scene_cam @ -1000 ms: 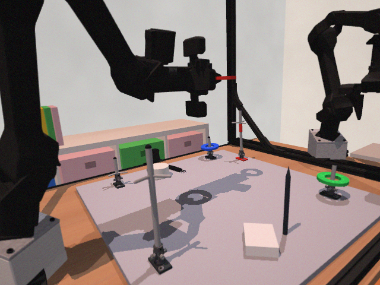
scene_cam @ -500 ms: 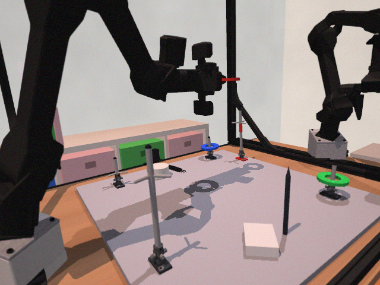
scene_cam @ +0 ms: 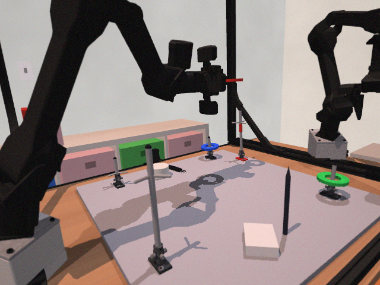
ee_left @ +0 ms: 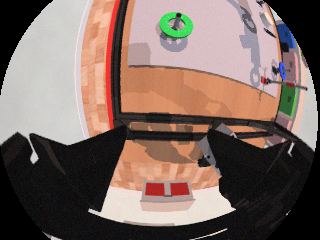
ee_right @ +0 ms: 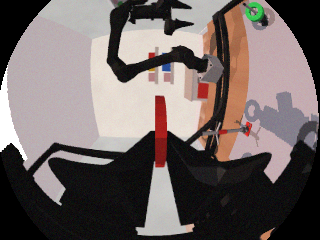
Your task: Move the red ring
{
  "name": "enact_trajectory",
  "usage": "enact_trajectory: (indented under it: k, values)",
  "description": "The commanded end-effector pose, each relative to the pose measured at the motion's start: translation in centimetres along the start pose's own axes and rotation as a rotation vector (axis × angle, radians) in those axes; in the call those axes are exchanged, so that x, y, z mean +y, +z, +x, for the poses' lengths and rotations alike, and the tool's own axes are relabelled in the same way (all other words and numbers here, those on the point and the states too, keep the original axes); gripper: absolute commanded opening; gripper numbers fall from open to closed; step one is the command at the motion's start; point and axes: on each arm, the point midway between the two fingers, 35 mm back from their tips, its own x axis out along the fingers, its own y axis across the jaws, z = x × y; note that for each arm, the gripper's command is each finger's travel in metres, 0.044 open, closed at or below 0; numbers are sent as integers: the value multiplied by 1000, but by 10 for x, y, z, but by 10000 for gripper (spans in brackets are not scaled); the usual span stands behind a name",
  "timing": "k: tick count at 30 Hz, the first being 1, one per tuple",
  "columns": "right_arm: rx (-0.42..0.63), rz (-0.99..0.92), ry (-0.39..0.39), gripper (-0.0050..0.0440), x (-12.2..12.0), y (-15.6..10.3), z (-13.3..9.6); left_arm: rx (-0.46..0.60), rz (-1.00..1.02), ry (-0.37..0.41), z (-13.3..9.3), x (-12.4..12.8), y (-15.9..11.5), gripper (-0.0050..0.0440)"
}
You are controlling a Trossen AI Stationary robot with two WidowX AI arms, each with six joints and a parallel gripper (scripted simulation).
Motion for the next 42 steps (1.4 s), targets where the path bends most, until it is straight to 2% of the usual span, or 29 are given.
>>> enact_trajectory:
  k: [1,21,37,42]
  values:
    - [0,-5,1,0,-2,-9,15,-3,-3,-1,-1,0,0,400]
    - [0,-5,1,0,-20,-42,70,-3,-3,-1,-1,0,0,400]
    - [0,-5,1,0,-42,-67,105,-3,-3,-1,-1,0,0,400]
    - [0,-5,1,0,-43,-68,106,-3,-3,-1,-1,0,0,400]
